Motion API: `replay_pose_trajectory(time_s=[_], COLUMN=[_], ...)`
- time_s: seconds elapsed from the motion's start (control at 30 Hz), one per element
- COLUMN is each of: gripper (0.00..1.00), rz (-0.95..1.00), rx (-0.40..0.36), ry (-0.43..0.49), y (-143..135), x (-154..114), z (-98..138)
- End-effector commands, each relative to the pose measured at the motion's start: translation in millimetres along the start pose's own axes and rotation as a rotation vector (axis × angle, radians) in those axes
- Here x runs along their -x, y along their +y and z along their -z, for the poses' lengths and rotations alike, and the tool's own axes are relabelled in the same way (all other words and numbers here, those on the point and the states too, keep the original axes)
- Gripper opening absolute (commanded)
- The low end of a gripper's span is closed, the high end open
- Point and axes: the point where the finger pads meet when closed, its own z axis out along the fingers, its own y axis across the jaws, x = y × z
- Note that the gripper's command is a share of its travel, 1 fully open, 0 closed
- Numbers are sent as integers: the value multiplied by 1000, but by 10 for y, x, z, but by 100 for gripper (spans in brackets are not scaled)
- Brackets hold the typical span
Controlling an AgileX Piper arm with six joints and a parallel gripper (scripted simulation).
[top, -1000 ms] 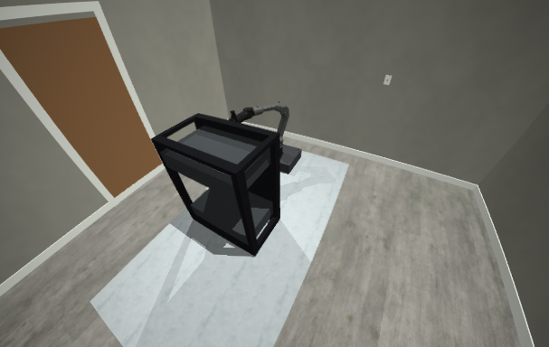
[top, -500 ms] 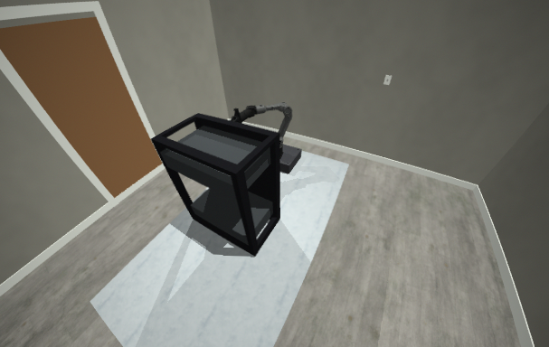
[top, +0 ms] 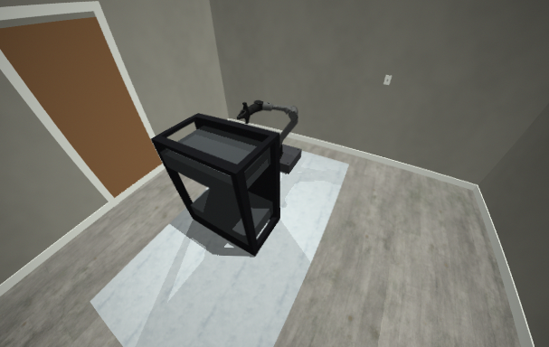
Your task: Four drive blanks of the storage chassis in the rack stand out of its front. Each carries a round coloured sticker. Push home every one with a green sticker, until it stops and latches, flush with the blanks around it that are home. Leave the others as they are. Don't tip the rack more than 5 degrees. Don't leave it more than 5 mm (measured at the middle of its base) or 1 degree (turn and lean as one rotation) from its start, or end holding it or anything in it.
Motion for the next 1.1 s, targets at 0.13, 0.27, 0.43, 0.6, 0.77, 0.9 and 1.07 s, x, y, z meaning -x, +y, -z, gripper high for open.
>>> replay_pose_trajectory(time_s=[0.13,0.27,0.43,0.6,0.77,0.9,1.07], gripper=[0,0,0,0,0,0,0], rz=[-1,-1,-1,-1,-1,-1,-1], rx=[1,1,1,1,1,1,1], ry=[2,2,2,2,2,2,2], y=[11,11,11,11,11,11,11], x=[-9,-9,-9,-9,-9,-9,-9], z=[90,90,90,90,90,90,90])
